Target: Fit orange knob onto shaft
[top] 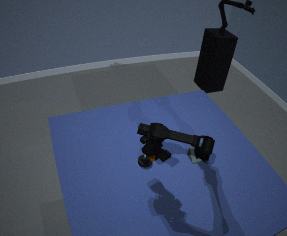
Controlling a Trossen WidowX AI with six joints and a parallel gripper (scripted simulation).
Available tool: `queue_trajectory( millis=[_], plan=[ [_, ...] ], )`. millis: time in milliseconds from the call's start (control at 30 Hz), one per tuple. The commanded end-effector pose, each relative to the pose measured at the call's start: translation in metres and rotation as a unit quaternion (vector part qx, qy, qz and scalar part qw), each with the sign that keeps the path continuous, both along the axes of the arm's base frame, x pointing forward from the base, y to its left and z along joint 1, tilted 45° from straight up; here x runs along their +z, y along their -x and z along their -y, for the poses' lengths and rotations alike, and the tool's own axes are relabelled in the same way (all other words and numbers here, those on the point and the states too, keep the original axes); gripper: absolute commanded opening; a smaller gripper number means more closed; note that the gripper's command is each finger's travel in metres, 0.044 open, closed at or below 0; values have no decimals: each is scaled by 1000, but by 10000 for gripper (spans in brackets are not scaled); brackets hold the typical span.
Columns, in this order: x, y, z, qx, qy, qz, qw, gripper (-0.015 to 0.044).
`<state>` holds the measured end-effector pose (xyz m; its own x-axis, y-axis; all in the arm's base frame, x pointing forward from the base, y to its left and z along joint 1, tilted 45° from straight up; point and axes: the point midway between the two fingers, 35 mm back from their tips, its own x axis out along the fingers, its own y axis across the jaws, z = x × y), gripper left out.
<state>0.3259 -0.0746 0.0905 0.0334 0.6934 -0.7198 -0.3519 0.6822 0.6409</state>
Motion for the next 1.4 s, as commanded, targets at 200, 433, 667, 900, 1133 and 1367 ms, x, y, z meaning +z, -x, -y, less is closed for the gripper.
queue_trajectory(
  millis=[200,433,667,900,1133,1367],
  plan=[
    [-28,-7,17,4,2,2,1000,0],
    [-47,-10,26,8,1,0,1000,0],
    [-67,-12,34,14,-1,1,1000,0],
    [-70,-12,34,29,-1,15,999,0],
    [-71,-13,35,95,2,79,992,0],
    [-74,-14,38,156,4,138,978,0]
  ],
)
